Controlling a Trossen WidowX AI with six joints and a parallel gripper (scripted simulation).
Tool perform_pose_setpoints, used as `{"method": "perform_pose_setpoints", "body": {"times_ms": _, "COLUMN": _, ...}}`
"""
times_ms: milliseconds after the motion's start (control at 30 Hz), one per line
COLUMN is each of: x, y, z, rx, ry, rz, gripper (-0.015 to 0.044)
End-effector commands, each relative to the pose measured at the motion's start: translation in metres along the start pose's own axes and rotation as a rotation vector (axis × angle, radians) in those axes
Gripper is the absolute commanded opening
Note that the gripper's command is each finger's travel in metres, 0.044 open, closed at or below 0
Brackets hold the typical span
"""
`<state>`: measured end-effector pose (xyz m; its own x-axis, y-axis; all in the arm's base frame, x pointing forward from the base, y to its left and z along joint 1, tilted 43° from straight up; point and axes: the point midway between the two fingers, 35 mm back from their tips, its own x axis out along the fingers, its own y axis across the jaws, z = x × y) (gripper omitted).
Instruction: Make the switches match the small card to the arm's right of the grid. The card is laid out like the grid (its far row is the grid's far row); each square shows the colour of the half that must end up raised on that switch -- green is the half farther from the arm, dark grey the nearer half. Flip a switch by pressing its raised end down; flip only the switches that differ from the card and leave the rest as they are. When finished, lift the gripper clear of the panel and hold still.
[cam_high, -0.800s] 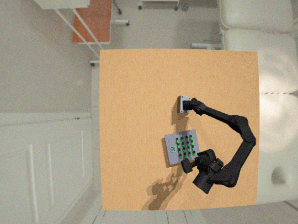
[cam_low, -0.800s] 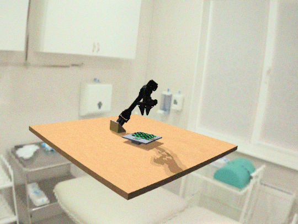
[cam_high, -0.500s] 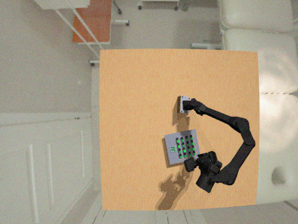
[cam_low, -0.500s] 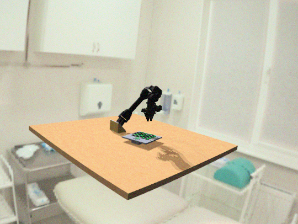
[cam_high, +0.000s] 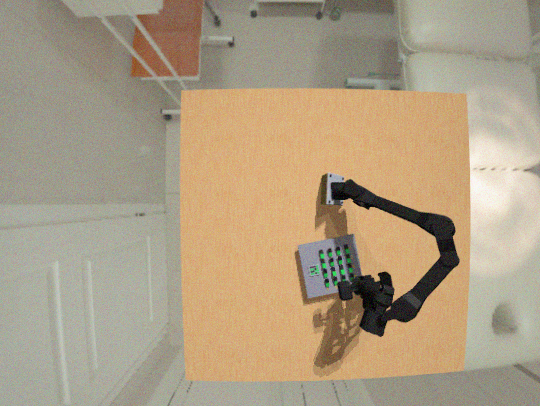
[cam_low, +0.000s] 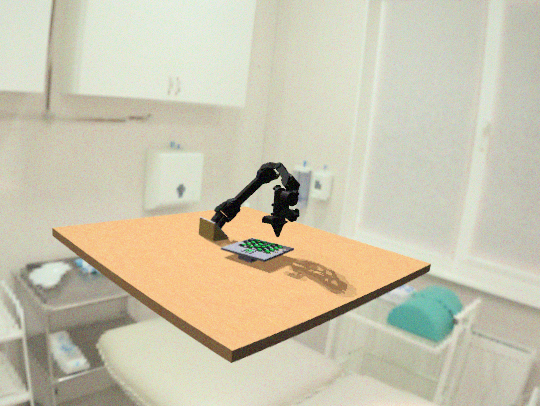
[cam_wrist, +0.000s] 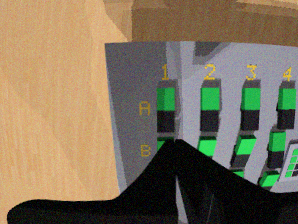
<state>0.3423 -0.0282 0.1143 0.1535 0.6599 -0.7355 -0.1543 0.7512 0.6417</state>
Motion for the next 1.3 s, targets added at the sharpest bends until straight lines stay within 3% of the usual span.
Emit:
{"method": "perform_pose_setpoints", "body": {"times_ms": 0, "x": 0.009, "y": 0.002, "z": 0.0, "rx": 0.001, "ry": -0.011, "rz": 0.006, "gripper": 0.0}}
{"method": "perform_pose_setpoints", "body": {"times_ms": 567, "x": 0.032, "y": 0.002, "z": -0.001, "rx": 0.001, "ry": -0.012, "rz": 0.007, "gripper": 0.0}}
{"method": "perform_pose_setpoints", "body": {"times_ms": 1267, "x": 0.033, "y": 0.002, "z": -0.001, "rx": 0.001, "ry": -0.012, "rz": 0.007, "gripper": 0.0}}
